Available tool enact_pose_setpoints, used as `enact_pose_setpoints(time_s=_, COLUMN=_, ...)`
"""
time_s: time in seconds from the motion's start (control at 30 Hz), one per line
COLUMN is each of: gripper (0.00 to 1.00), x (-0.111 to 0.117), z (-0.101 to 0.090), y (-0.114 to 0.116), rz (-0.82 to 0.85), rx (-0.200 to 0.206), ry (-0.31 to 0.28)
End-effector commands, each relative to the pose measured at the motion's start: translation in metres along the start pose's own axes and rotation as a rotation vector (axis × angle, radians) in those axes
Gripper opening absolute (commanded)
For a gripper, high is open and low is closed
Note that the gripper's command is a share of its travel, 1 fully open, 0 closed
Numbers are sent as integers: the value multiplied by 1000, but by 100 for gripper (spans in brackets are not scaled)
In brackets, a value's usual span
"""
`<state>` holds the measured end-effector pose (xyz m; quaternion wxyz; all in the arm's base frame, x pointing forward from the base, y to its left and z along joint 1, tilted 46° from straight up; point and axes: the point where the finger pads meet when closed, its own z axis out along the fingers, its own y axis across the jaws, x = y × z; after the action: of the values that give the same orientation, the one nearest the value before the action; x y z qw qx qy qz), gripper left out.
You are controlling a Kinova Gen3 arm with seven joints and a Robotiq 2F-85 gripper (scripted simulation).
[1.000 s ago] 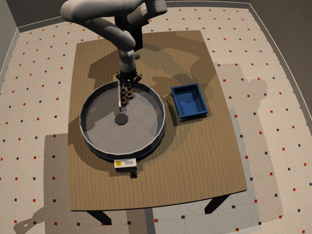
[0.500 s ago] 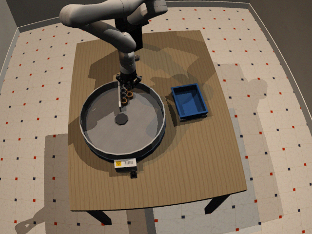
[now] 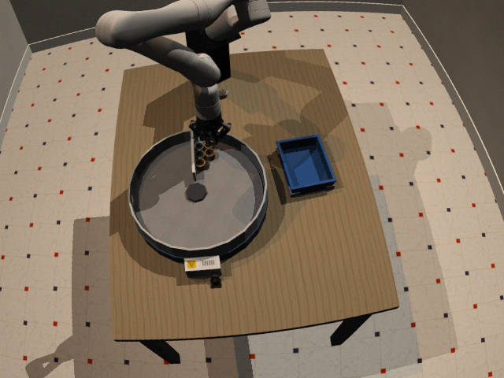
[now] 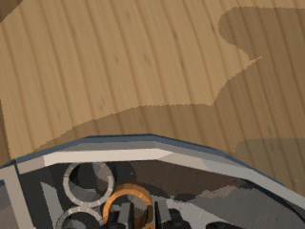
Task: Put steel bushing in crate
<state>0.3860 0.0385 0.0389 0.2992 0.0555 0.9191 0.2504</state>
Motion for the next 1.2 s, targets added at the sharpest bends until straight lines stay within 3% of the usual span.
enact_pose_setpoints(time_s=0.0, gripper=14, x=0, z=0, y=1, rz=0, rx=-1, ry=1)
enact_pose_setpoints(time_s=1.17, gripper=14, x=0, z=12, y=0, rz=0, rx=-1, ry=1)
